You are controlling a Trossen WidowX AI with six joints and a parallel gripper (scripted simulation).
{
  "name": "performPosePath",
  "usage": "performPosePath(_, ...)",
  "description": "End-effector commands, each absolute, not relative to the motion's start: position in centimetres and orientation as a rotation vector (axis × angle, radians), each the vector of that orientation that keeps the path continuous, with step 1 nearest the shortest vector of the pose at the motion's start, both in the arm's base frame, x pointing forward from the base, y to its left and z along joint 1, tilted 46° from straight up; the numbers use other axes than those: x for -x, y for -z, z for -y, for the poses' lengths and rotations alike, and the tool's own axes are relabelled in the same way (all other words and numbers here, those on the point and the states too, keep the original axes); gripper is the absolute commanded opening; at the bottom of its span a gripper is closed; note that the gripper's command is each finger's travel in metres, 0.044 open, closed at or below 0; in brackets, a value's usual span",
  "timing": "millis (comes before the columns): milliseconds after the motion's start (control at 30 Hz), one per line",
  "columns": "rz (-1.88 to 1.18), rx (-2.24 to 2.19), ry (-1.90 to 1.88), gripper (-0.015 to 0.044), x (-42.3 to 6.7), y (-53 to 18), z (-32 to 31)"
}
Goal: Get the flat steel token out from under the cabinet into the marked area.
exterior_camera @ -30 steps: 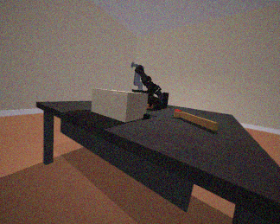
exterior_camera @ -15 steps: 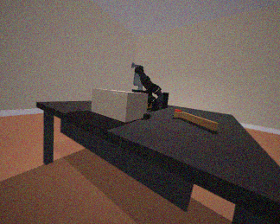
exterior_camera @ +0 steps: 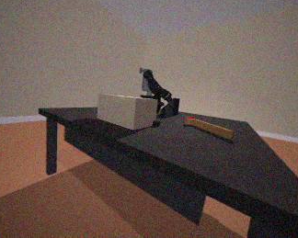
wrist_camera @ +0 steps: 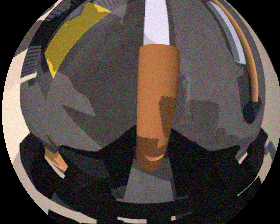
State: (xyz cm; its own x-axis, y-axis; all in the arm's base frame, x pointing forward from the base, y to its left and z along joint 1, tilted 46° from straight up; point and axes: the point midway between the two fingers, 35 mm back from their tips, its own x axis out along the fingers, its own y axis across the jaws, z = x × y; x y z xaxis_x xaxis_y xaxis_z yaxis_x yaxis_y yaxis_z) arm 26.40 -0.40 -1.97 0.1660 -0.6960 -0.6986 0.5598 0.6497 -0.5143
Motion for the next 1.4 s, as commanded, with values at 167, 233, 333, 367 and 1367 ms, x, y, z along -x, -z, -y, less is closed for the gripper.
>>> performPosePath(167, -1.060, 0.152, 0.892, 0.0000, -26.5, 0.9, 0.9)
performPosePath(233, -1.060, 0.152, 0.892, 0.0000, -26.5, 0.8, 1.1)
performPosePath(333, -1.060, 0.152, 0.892, 0.0000, -26.6, 0.8, 1.0)
performPosePath(367, -1.060, 0.152, 0.892, 0.0000, -26.6, 0.8, 1.1)
performPosePath(1367, -1.060, 0.153, 0.893, 0.0000, -26.4, -1.2, 3.1)
